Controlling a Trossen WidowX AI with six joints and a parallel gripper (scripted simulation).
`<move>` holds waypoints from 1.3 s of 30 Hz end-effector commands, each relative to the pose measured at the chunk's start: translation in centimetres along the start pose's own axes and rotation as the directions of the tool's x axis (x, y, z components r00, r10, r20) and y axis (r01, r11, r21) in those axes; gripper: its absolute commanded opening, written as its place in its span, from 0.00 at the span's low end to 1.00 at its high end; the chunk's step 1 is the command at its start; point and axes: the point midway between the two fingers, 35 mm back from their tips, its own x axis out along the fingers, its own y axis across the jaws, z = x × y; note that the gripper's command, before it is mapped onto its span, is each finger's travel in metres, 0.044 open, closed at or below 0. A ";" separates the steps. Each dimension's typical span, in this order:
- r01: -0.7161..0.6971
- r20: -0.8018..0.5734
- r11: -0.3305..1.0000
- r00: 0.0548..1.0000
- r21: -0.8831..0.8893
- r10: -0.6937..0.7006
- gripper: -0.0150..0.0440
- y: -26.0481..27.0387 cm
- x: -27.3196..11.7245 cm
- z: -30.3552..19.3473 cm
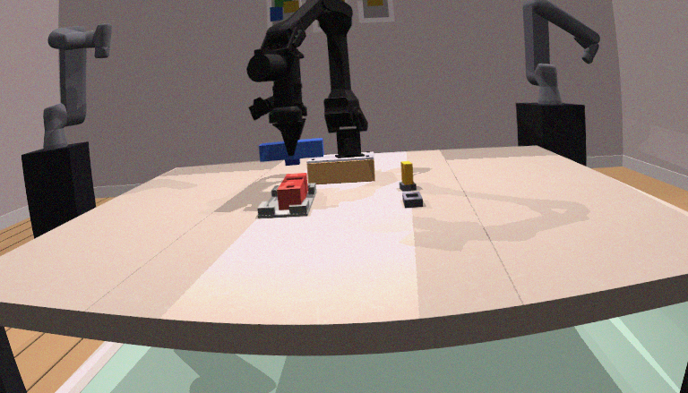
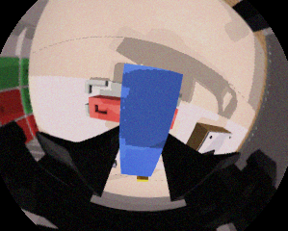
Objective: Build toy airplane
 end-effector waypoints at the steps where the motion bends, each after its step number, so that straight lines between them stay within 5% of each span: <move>1: 0.004 0.002 1.000 1.000 0.005 -0.004 0.59 -0.1 0.8 0.0; 22: 0.005 0.002 1.000 1.000 0.005 -0.005 0.59 -0.2 3.4 0.1; 27: 0.004 -0.002 1.000 1.000 0.005 -0.004 0.53 -0.1 3.2 0.0; 32: 0.004 -0.002 1.000 1.000 0.005 -0.004 0.31 -0.1 3.2 0.0; 39: 0.004 -0.002 1.000 1.000 0.005 -0.004 0.62 -0.1 3.2 0.0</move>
